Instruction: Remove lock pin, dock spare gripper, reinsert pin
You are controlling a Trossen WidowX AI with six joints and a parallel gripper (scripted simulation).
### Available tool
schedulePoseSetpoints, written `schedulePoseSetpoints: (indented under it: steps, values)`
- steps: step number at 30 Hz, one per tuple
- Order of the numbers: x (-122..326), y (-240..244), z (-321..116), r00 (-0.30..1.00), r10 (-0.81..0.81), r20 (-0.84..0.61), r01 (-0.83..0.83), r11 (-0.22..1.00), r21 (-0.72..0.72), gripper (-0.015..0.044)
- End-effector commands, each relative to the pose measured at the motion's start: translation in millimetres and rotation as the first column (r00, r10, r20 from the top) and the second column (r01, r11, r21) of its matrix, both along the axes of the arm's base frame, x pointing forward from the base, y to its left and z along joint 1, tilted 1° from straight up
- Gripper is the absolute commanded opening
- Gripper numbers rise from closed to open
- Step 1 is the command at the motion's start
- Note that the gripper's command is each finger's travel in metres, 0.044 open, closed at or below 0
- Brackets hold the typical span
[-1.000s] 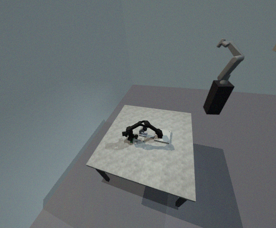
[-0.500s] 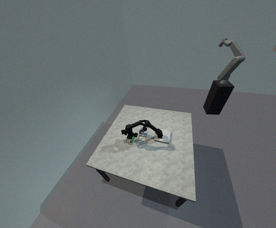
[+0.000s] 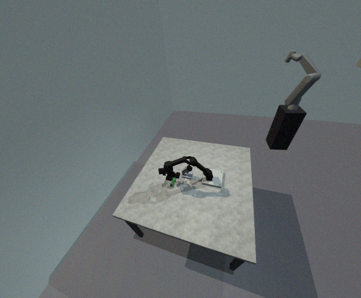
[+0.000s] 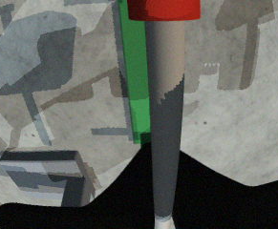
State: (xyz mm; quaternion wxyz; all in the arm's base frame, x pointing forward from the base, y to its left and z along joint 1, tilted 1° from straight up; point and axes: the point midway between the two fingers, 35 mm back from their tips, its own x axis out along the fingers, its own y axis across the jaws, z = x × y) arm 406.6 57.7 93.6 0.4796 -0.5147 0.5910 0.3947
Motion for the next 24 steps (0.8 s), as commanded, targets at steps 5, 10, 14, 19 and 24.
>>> schedulePoseSetpoints:
  steps: [5,10,14,19,24]
  values:
    - [0,0,0,1.000,0.010,0.001,-0.010,1.000,0.001,0.0006]
    - [-12,3,3,1.000,0.008,-0.001,-0.008,1.000,0.000,0.0000]
    - [-22,6,6,1.000,0.005,-0.003,-0.005,1.000,-0.002,0.0000]
    - [-35,7,10,1.000,-0.004,0.001,0.004,1.000,-0.003,0.0000]
    - [-48,9,13,1.000,-0.011,0.005,0.011,1.000,-0.004,0.0000]
